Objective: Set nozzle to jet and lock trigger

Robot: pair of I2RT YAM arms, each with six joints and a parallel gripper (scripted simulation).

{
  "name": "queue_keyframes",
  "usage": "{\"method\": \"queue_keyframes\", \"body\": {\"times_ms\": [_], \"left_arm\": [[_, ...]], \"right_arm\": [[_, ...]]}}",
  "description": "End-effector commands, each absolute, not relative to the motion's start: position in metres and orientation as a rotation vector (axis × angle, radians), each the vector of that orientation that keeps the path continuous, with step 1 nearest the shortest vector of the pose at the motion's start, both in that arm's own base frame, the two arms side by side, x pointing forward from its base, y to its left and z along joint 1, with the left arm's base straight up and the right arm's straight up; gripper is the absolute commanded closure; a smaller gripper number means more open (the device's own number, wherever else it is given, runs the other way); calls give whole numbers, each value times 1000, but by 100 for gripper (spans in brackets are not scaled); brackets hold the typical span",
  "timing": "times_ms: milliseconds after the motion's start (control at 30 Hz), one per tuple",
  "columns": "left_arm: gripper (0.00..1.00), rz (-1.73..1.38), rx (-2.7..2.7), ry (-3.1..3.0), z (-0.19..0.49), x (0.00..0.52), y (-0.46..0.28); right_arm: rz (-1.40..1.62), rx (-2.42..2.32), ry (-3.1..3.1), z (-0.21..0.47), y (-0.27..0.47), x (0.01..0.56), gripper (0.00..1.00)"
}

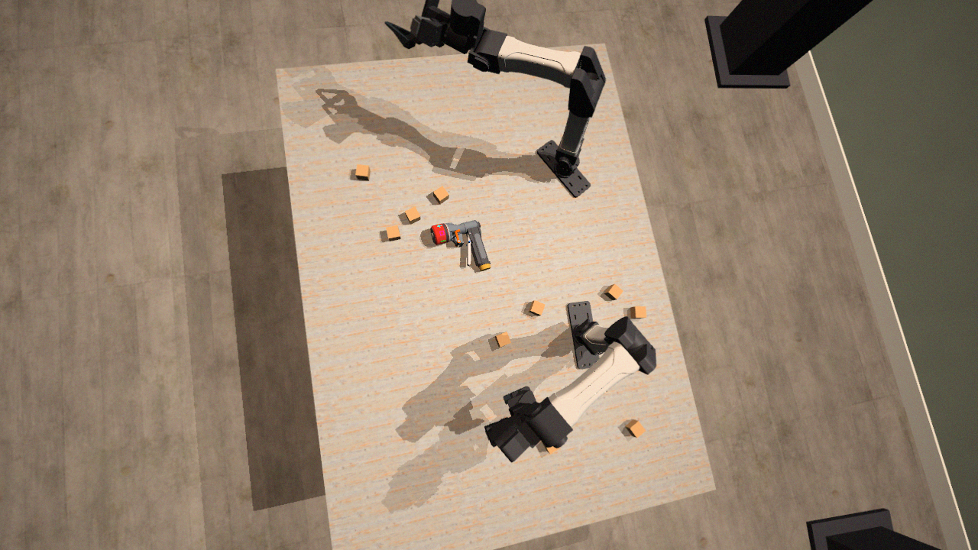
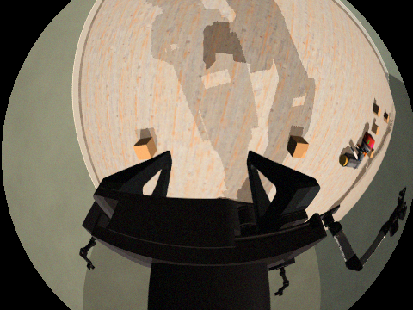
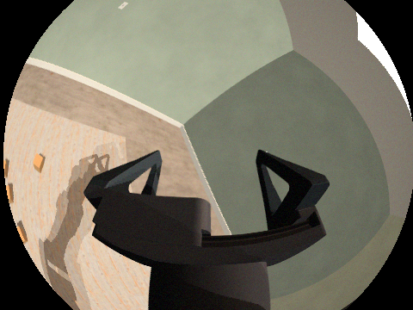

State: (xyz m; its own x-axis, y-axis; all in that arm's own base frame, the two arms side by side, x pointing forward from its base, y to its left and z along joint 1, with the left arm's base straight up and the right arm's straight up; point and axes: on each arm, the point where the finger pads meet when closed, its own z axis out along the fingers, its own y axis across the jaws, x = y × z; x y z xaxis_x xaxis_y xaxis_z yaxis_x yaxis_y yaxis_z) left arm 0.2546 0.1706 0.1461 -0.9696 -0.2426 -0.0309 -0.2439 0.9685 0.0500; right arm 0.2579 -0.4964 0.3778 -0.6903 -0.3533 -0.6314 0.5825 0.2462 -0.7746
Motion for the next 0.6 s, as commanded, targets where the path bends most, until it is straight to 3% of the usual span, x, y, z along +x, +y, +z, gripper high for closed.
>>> {"method": "queue_keyframes", "body": {"times_ms": [0,567], "left_arm": [[22,118,-257,3070,150,277,164],[22,130,194,3067,139,327,99]], "right_arm": [[-1480,220,1728,384,-474,273,0],[-1210,173,1661,397,-387,339,0]]}}
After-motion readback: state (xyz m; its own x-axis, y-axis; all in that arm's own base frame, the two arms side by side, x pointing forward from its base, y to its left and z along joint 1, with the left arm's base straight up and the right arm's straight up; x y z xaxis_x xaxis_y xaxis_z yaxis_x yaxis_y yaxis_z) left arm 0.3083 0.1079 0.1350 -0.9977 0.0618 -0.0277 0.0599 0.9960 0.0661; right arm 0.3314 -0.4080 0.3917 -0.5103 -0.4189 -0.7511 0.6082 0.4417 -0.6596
